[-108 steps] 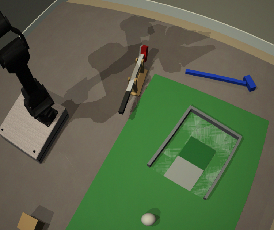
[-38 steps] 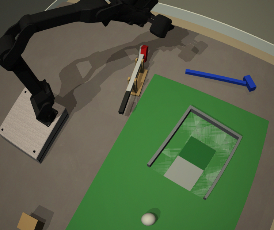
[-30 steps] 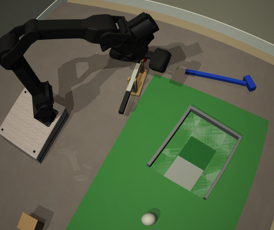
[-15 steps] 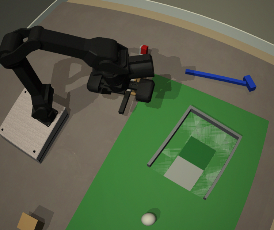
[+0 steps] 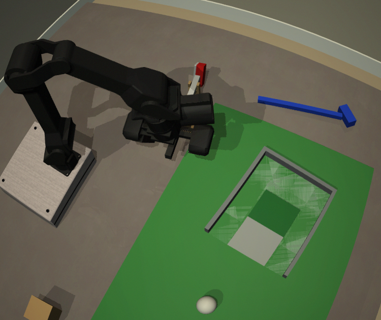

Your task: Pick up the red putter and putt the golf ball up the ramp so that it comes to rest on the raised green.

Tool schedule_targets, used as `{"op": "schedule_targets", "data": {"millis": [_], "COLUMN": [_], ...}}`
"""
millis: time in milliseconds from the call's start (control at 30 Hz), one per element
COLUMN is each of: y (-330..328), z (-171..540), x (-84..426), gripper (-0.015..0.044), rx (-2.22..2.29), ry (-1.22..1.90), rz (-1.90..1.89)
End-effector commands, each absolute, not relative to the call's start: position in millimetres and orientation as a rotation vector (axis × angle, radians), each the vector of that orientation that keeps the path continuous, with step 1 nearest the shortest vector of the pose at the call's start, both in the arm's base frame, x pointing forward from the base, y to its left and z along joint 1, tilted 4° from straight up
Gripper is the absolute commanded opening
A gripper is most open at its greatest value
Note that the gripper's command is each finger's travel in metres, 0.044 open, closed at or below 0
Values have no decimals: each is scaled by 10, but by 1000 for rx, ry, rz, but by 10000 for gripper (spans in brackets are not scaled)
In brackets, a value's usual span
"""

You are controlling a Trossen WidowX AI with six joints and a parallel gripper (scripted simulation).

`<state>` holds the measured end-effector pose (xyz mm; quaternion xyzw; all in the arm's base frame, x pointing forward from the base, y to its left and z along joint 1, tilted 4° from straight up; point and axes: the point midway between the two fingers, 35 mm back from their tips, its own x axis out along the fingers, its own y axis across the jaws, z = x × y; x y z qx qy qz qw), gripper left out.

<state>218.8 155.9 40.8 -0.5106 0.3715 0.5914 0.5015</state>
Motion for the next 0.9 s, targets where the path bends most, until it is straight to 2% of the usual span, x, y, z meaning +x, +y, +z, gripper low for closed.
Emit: {"op": "schedule_targets", "data": {"millis": [0,600,867], "y": [1561,1551,1554], "z": [365,138,173], "x": [2185,2202,2216], "gripper": [440,440,230], "rx": [-1233,-1233,-1235], "ry": [895,895,894], "rz": [1435,1435,1427]}}
